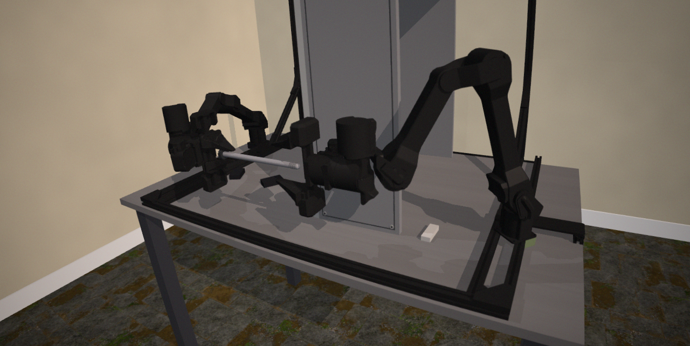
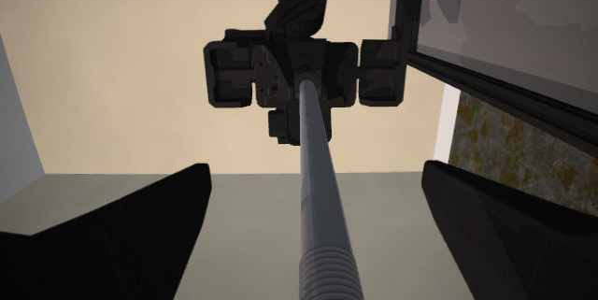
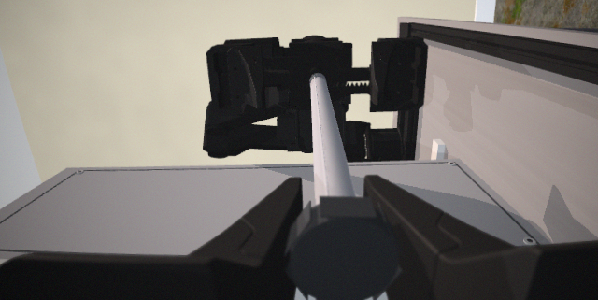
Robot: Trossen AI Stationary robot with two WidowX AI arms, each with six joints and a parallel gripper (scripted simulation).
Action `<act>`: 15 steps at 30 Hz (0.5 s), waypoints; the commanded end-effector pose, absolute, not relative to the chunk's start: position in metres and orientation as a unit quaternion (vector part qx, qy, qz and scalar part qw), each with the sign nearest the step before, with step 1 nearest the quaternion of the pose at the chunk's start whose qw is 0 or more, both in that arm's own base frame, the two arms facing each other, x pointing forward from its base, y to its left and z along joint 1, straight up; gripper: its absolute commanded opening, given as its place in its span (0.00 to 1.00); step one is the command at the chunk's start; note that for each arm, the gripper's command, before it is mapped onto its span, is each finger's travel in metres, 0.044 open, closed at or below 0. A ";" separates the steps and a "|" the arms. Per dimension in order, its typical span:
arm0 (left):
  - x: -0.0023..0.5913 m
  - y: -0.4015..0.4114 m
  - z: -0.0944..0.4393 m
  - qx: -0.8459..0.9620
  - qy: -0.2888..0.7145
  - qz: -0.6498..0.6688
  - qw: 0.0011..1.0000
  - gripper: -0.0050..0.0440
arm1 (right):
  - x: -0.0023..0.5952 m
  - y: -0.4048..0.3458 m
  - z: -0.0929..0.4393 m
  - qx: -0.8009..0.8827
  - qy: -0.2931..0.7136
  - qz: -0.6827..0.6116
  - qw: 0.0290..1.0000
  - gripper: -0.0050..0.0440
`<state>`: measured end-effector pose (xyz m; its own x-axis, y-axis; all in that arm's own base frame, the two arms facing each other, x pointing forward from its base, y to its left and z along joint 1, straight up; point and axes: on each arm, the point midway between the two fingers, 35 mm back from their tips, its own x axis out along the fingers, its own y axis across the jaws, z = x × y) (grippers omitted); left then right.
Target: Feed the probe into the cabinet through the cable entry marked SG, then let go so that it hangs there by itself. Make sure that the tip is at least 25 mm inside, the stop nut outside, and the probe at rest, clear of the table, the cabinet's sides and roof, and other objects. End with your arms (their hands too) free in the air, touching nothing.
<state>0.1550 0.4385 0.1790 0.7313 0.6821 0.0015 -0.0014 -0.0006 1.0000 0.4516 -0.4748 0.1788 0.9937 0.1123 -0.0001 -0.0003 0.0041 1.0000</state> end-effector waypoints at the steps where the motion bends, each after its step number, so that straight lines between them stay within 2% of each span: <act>1: 0.155 0.439 0.178 0.658 0.260 0.260 0.658 0.93 | 0.452 -0.475 0.179 0.706 0.039 0.039 0.706 0.10; 3: 0.155 0.439 0.178 0.658 0.260 0.260 0.658 1.00 | 0.452 -0.475 0.179 0.706 0.039 0.039 0.706 0.10; 15: 0.133 0.426 0.180 0.658 0.260 0.260 0.658 1.00 | 0.452 -0.475 0.179 0.706 0.039 0.039 0.706 0.10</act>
